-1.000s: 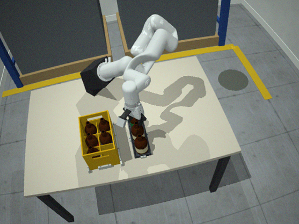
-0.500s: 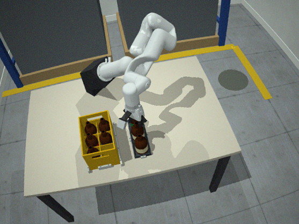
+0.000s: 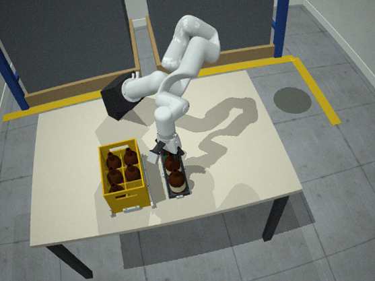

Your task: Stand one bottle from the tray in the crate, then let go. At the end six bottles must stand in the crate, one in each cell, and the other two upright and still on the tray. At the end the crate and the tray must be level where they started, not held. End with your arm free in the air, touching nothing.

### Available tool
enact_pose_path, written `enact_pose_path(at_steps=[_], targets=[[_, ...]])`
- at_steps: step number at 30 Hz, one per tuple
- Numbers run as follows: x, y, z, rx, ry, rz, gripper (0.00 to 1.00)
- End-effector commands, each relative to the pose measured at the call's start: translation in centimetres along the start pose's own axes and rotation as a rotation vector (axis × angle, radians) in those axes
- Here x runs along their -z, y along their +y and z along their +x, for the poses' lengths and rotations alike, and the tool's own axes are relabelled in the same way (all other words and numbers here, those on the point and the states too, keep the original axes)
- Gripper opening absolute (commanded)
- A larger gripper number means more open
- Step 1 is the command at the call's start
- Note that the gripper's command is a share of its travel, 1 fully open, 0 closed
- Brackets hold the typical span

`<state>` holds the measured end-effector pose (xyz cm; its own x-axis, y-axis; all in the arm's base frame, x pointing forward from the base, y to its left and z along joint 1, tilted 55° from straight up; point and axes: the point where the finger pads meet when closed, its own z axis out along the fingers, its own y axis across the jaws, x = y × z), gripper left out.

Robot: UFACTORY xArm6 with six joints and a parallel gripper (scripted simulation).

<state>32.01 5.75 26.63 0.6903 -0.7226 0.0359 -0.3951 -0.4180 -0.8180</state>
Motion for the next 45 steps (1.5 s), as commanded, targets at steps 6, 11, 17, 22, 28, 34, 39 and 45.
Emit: enact_pose_path(at_steps=[6, 11, 17, 22, 28, 34, 39, 45], targets=[[-0.27, -0.09, 0.05, 0.001, 0.002, 0.001, 0.65], [-0.28, -0.09, 0.05, 0.001, 0.002, 0.001, 0.65], [-0.28, -0.09, 0.05, 0.001, 0.002, 0.001, 0.65], [-0.28, -0.09, 0.05, 0.001, 0.002, 0.001, 0.0], [-0.28, -0.09, 0.05, 0.001, 0.002, 0.001, 0.0], [-0.28, -0.09, 0.05, 0.001, 0.002, 0.001, 0.0], [-0.28, -0.09, 0.05, 0.001, 0.002, 0.001, 0.0], [-0.28, -0.09, 0.05, 0.001, 0.002, 0.001, 0.0]])
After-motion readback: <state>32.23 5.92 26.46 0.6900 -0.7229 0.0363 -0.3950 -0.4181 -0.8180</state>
